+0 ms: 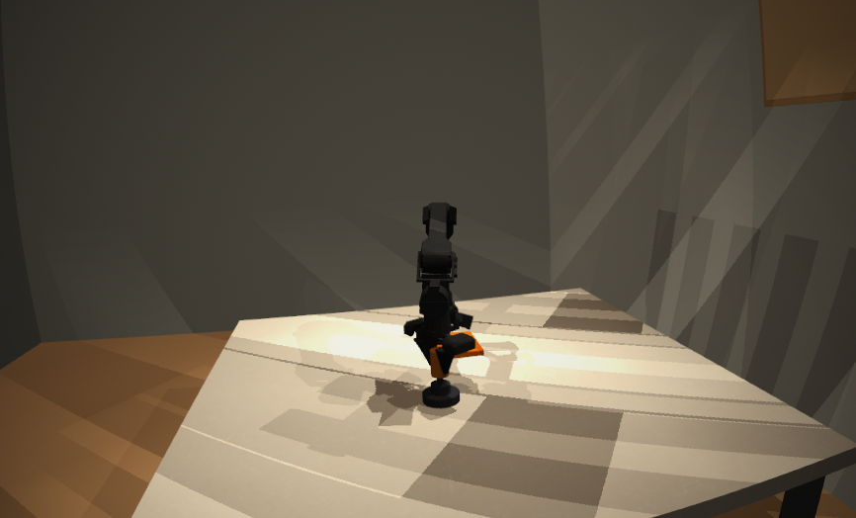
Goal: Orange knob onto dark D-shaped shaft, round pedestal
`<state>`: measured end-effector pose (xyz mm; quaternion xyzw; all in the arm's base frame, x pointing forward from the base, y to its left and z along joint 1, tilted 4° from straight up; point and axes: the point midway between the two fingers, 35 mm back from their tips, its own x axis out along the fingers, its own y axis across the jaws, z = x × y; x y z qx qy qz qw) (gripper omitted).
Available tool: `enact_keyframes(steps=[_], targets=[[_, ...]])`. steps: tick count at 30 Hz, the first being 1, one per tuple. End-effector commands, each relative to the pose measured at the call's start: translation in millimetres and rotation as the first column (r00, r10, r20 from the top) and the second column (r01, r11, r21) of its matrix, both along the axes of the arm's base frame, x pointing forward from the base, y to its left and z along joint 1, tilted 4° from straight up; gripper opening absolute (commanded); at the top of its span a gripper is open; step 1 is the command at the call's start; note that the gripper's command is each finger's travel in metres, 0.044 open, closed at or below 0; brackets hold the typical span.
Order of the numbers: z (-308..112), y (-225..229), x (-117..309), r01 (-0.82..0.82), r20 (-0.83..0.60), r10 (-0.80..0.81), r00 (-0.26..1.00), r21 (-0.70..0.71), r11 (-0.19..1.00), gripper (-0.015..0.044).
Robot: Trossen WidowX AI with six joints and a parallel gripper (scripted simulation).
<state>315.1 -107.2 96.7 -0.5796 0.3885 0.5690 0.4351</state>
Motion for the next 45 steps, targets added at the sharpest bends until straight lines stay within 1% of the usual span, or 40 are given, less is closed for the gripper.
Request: enact_keyframes(steps=[1,16,28,30,35,45], targets=[[3.7,0.1,1.6,-0.021,0.012,0.021,1.0,-0.002,1.0,0.0],[-2.4,-0.5,2.8,-0.021,0.012,0.021,1.0,-0.002,1.0,0.0],[2.2,0.2,0.2,-0.021,0.012,0.021,1.0,-0.002,1.0,0.0],[2.4,0.2,0.3,-0.046,0.013,0.046,0.999,-0.003,0.999,0.0],[3.7,0.0,1.0,-0.217,0.019,0.218,0.976,-0.015,0.976,0.0],[0.8,-0.9,4.7,-0.227,0.02,0.228,0.974,-0.016,0.974,0.0]])
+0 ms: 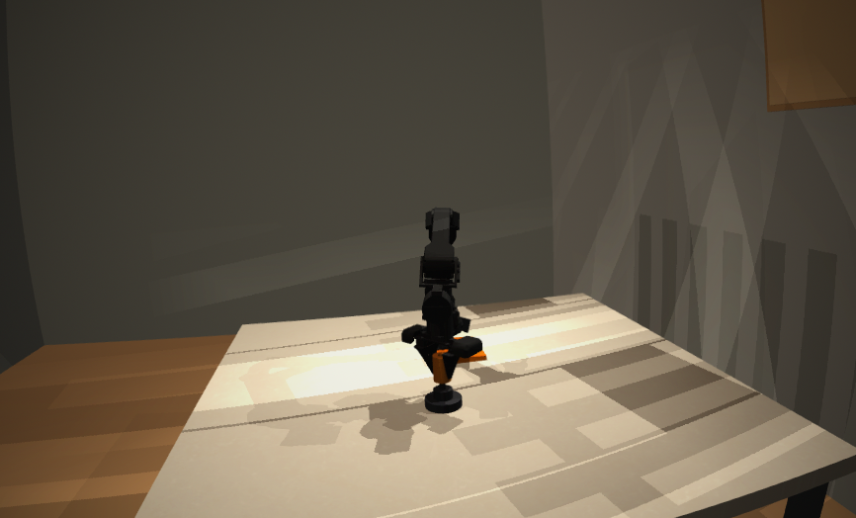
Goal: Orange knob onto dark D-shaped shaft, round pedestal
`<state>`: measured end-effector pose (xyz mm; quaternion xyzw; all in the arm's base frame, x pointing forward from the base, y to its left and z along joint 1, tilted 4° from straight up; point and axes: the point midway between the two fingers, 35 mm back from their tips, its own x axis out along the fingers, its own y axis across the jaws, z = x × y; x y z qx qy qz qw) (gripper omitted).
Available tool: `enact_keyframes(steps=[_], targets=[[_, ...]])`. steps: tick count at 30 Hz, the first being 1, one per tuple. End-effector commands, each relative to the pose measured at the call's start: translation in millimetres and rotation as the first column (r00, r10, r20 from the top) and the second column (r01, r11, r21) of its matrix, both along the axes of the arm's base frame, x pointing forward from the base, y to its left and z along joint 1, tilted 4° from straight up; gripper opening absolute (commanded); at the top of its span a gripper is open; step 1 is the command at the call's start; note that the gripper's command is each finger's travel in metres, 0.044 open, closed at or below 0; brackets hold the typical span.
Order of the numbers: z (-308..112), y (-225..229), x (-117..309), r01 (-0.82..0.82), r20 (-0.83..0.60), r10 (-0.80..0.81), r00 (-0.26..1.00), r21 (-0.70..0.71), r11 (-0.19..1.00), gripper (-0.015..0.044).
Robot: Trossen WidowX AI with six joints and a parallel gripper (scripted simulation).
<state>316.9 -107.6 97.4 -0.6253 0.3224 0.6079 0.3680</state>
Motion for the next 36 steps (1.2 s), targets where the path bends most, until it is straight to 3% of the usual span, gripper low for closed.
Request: enact_keyframes(steps=[1,20,27,36], targets=[[-1.0,-0.5,2.8,-0.007,0.009,0.007,1.0,0.0,1.0,0.0],[1.4,0.4,-0.5,-0.007,0.009,0.007,1.0,0.0,1.0,0.0],[3.0,0.9,-1.2,-0.204,0.016,0.204,0.979,-0.013,0.979,0.0],[2.3,0.1,1.4,-0.214,0.017,0.214,0.977,-0.014,0.977,0.0]])
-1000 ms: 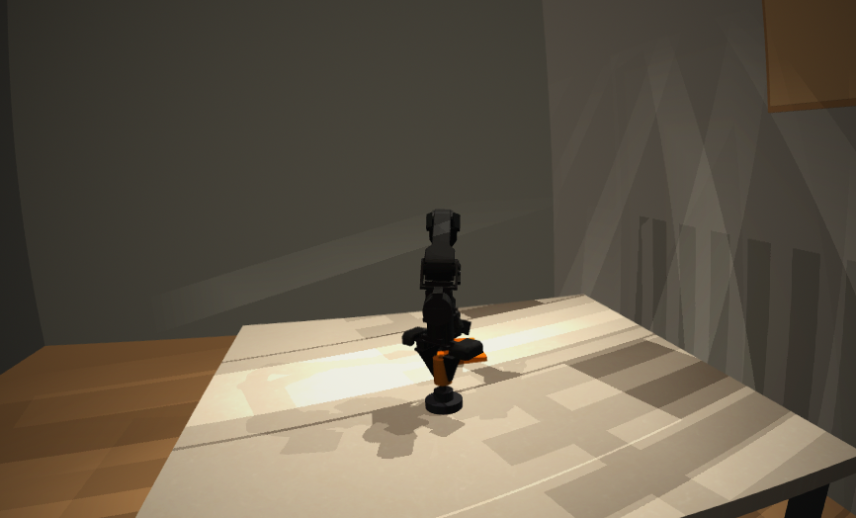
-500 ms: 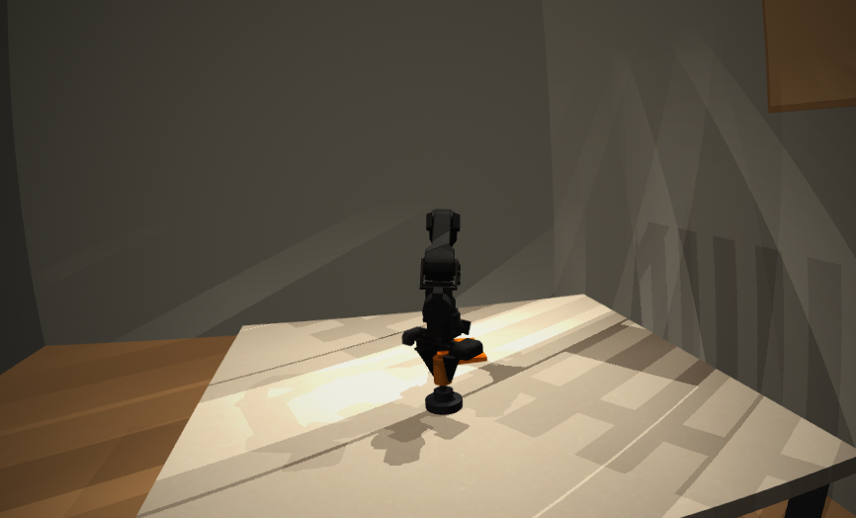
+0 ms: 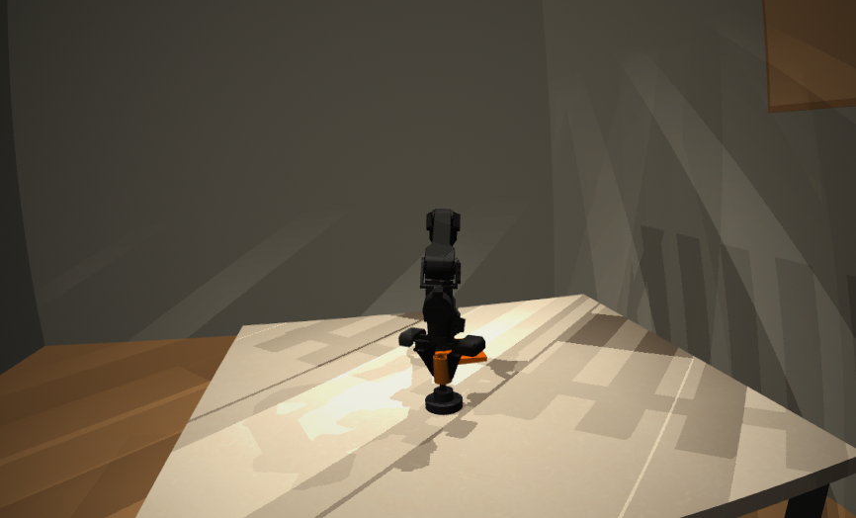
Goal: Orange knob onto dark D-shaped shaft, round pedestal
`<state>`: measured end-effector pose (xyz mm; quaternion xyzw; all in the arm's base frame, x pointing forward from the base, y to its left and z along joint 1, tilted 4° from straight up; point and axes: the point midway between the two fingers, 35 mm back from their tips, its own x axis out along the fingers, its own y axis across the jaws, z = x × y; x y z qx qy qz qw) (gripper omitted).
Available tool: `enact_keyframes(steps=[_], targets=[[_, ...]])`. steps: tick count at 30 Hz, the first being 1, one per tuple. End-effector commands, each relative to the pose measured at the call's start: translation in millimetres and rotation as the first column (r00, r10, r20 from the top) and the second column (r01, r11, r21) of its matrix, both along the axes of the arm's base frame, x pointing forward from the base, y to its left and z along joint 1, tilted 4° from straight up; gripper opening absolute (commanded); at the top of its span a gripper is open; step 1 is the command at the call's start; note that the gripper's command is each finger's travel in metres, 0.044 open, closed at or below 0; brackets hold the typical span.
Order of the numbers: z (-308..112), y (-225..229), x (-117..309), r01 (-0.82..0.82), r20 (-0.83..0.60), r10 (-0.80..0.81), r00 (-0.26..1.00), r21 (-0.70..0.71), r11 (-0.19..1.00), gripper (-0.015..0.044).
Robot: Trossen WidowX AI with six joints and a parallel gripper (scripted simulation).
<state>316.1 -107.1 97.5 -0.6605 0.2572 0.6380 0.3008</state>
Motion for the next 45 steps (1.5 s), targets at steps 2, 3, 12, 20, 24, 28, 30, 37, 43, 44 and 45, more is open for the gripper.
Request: enact_keyframes(steps=[2,3,12,20,24,28,30,37,43,44,45], targets=[[1.6,-0.7,2.6,-0.007,0.008,0.007,1.0,0.0,1.0,0.0],[1.2,-0.7,2.6,-0.007,0.008,0.007,1.0,0.0,1.0,0.0],[-3.4,-0.2,1.3,-0.007,0.008,0.007,1.0,0.0,1.0,0.0],[-0.3,0.2,0.1,-0.007,0.008,0.007,1.0,0.0,1.0,0.0],[1.5,0.2,0.0,-0.016,0.008,0.016,1.0,-0.001,1.0,0.0],[2.4,0.2,0.1,-0.131,0.013,0.132,0.991,-0.008,0.991,0.0],[3.0,0.0,0.7,-0.204,0.016,0.204,0.979,-0.013,0.979,0.0],[2.1,-0.9,4.2,-0.214,0.016,0.215,0.977,-0.014,0.977,0.0],[-2.0,-0.9,4.6,-0.214,0.016,0.215,0.977,-0.014,0.977,0.0],[-2.3,-1.0,4.8,-0.214,0.016,0.215,0.977,-0.014,0.977,0.0],[-2.6,-0.9,4.7,-0.214,0.016,0.215,0.977,-0.014,0.977,0.0]])
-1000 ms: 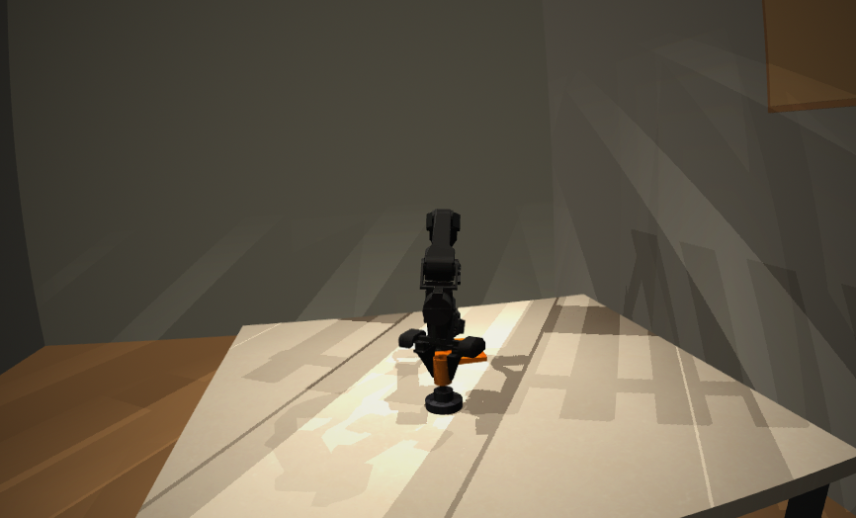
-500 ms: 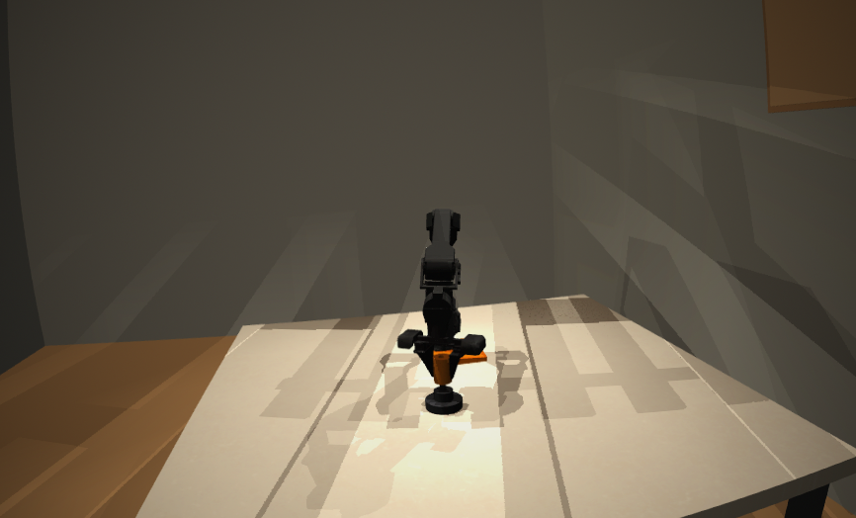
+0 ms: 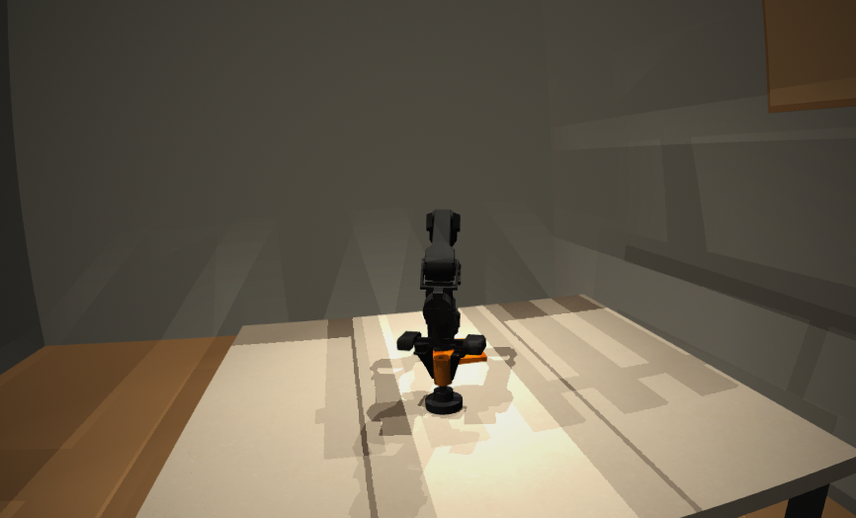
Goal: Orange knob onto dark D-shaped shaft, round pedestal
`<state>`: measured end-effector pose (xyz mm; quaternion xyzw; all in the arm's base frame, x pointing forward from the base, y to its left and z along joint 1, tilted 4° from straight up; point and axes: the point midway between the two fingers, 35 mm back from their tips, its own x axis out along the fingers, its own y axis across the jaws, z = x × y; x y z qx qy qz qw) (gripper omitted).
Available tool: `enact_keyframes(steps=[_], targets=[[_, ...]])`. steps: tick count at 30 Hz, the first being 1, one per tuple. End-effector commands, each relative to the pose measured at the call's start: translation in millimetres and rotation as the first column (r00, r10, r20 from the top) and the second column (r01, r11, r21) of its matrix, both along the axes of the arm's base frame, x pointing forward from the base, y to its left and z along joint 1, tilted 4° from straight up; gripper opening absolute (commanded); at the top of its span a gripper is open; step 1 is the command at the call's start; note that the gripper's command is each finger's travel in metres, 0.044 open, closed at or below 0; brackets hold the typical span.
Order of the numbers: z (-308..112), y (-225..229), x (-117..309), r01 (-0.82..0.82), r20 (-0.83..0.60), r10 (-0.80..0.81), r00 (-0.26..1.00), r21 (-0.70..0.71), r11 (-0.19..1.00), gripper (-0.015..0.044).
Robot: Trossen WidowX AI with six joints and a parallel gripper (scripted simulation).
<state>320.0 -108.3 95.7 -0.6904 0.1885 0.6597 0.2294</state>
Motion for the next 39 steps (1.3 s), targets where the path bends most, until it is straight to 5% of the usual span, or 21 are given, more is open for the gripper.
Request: enact_keyframes(steps=[1,16,23,30,39], targets=[[-1.1,0.2,0.8,-0.006,0.003,0.006,1.0,0.002,1.0,0.0],[3.2,1.3,-3.5,0.003,0.003,-0.003,1.0,0.002,1.0,0.0],[4.4,1.4,-3.9,0.303,-0.014,-0.302,0.953,0.019,0.953,0.0],[4.6,0.7,-3.0,0.714,-0.047,-0.713,0.7,0.033,0.699,0.0],[2.9,-0.4,-1.6,0.989,-0.093,-0.985,0.147,0.025,0.146,0.0]])
